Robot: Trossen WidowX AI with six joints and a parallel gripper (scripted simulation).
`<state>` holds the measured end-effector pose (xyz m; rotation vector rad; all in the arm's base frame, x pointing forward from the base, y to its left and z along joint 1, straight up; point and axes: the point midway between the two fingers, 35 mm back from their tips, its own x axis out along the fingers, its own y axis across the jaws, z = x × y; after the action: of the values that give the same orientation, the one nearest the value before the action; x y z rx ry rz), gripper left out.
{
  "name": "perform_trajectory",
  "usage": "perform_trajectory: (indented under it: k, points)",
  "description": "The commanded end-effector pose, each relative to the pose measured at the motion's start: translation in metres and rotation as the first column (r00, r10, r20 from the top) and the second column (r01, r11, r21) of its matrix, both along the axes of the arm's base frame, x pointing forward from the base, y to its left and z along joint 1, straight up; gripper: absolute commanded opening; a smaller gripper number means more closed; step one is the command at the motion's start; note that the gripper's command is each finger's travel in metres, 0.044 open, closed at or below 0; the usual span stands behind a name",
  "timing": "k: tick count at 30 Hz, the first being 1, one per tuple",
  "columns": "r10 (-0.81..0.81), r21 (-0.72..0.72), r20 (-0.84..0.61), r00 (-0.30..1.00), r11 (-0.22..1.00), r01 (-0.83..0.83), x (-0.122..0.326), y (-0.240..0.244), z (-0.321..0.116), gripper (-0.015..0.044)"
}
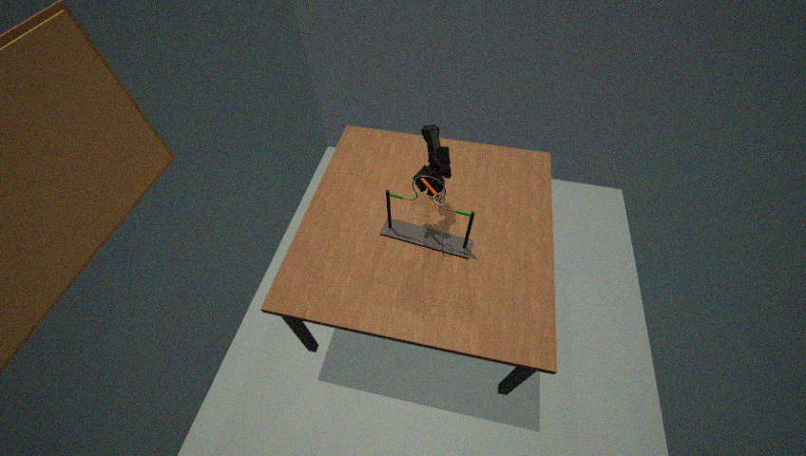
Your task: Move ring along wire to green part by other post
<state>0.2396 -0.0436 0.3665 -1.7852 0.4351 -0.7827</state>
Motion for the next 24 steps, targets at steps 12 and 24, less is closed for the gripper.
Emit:
perform_trajectory:
  k: [12, 24]
  points:
    - [-0.006, 0.266, 0.035, 0.999, 0.964, -0.004, -0.001, -0.008, -0.043, -0.015]
    - [-0.014, 0.465, 0.057, 0.998, 0.885, -0.015, 0.0, -0.006, -0.078, -0.015]
